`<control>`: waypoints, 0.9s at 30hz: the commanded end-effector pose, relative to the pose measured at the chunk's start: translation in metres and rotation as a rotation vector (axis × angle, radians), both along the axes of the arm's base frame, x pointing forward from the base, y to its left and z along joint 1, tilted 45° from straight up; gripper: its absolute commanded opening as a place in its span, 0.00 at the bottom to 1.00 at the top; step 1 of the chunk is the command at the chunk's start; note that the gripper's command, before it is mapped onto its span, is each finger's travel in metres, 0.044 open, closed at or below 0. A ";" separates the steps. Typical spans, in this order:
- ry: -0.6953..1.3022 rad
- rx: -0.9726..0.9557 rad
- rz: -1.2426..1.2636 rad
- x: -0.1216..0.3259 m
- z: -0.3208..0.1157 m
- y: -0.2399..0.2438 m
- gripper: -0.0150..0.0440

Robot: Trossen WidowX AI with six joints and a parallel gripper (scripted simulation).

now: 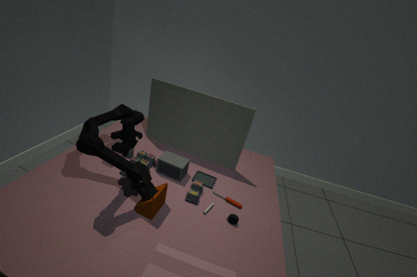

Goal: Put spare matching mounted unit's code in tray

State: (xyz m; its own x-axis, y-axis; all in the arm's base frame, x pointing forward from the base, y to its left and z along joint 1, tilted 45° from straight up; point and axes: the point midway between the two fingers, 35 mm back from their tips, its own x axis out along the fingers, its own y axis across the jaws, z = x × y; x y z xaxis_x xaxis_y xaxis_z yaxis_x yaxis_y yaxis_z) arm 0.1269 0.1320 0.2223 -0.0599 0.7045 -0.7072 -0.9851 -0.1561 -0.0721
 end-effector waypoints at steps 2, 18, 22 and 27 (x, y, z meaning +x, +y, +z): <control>-0.005 -0.006 -0.001 0.017 0.001 -0.003 0.25; 0.026 -0.066 -0.046 0.084 -0.022 -0.026 0.25; 0.024 -0.071 -0.045 0.101 -0.027 -0.034 0.25; 0.024 -0.076 -0.046 0.121 -0.036 -0.045 0.25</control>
State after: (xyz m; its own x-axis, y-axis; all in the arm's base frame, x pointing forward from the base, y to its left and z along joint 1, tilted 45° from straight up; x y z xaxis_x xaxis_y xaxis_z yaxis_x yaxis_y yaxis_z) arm 0.2358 0.0936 0.1909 -0.0514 0.6562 -0.7528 -0.9931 -0.1130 -0.0308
